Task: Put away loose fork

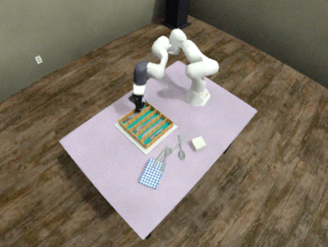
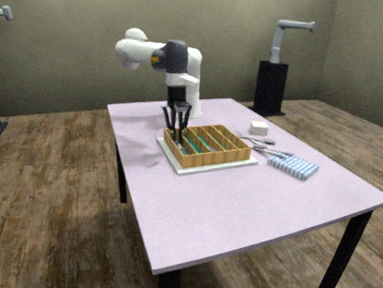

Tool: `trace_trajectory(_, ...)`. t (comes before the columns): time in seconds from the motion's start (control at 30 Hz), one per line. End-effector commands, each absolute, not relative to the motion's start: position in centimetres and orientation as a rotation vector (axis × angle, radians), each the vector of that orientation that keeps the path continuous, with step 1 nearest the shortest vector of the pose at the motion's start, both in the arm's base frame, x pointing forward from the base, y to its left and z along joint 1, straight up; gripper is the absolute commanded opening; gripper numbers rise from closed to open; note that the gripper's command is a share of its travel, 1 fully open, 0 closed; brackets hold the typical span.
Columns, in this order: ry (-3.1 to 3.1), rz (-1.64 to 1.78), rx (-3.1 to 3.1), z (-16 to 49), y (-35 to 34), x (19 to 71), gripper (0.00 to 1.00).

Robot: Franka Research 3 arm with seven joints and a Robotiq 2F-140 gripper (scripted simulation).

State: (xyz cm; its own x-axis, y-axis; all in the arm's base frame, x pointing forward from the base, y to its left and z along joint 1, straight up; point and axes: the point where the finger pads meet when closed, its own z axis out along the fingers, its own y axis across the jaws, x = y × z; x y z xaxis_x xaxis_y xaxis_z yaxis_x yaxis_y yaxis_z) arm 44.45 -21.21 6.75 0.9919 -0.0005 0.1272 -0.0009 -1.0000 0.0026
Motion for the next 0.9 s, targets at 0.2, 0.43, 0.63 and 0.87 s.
trace_trajectory(0.2,-0.008,0.206,3.133,7.4,-21.1,44.6,0.23)
trace_trajectory(0.43,-0.008,0.206,3.133,9.2,-21.1,44.6,0.23)
trace_trajectory(0.63,-0.008,0.206,3.133,11.6,-21.1,44.6,0.23)
trace_trajectory(0.87,-0.008,0.206,3.133,13.9,-21.1,44.6,0.23)
